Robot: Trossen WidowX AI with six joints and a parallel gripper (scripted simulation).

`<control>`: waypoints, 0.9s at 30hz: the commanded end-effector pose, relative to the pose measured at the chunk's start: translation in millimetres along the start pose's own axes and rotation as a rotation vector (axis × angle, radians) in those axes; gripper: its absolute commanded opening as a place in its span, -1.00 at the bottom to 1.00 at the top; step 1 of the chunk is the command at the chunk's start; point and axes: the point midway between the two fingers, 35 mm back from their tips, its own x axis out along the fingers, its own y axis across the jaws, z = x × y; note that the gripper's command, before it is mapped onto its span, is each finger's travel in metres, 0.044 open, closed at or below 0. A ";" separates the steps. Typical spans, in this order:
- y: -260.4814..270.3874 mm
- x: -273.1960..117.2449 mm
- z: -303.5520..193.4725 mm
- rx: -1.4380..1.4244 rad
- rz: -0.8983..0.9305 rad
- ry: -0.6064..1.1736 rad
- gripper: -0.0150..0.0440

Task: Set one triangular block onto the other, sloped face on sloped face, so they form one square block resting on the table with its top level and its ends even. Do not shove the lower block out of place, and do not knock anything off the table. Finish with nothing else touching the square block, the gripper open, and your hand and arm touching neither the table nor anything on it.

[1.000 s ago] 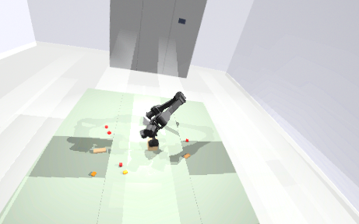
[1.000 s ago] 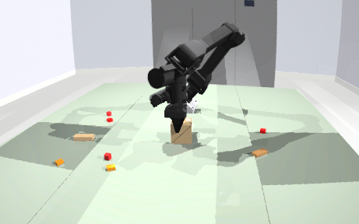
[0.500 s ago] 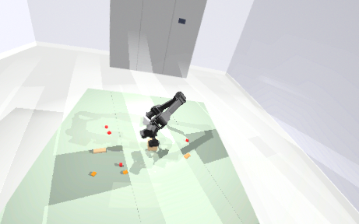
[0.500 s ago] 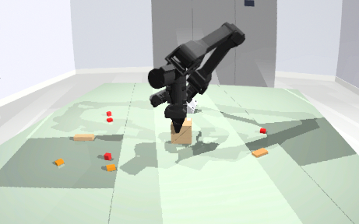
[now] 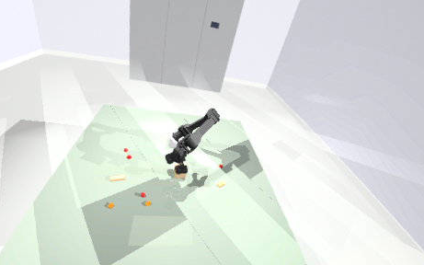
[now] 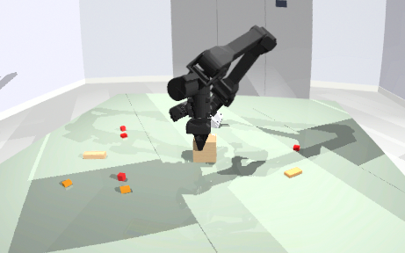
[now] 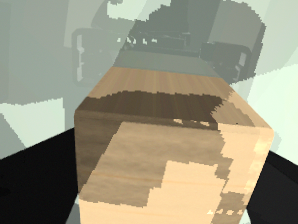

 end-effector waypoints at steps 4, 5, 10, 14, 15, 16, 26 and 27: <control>0.0 0.0 0.0 0.000 0.000 0.000 -0.31; 0.0 0.0 0.0 0.000 0.000 0.000 -0.22; 0.0 0.0 0.0 0.000 0.000 0.000 0.22; 0.0 0.0 0.0 0.000 0.000 0.000 0.58; 0.0 0.0 0.0 0.000 0.000 0.000 0.67; 0.0 0.0 0.0 0.000 0.000 0.000 0.75; 0.0 0.0 0.0 0.000 0.000 0.000 1.00; 0.4 -2.1 0.2 0.000 0.000 0.000 1.00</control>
